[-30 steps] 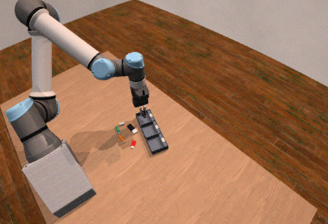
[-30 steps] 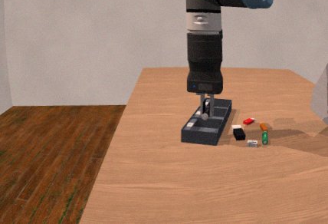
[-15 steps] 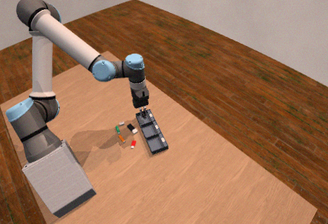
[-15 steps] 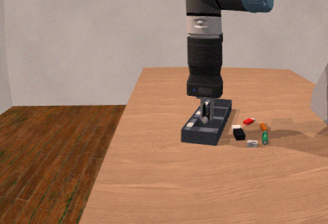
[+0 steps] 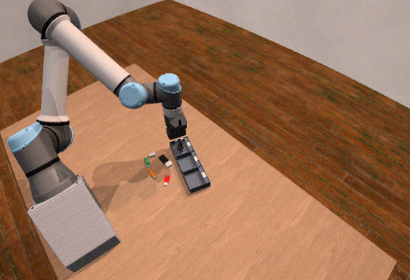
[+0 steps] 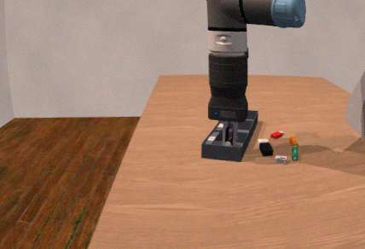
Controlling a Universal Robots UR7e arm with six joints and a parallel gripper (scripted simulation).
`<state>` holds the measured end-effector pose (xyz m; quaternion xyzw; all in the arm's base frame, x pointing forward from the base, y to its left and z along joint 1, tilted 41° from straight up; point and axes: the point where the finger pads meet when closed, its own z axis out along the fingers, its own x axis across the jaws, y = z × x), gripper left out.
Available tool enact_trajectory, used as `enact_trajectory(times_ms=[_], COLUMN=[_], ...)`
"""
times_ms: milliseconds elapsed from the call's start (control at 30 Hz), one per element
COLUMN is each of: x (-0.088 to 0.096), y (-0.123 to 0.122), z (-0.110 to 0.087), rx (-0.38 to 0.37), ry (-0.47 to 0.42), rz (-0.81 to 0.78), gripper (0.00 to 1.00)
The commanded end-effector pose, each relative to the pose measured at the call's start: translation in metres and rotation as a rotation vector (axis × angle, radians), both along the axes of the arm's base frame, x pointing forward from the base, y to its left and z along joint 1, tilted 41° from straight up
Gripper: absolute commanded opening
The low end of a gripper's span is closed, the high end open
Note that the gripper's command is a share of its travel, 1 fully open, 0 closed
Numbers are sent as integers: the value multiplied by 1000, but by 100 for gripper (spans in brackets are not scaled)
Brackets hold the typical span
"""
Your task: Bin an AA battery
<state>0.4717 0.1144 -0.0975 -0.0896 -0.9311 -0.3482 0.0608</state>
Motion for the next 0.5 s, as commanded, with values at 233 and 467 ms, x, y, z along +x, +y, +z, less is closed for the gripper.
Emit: enact_trajectory(times_ms=[233, 467], x=[1, 1], y=[2, 2], z=[-3, -3], rx=[-1, -1], ry=[-2, -2], rz=[-1, -1], gripper=[31, 60])
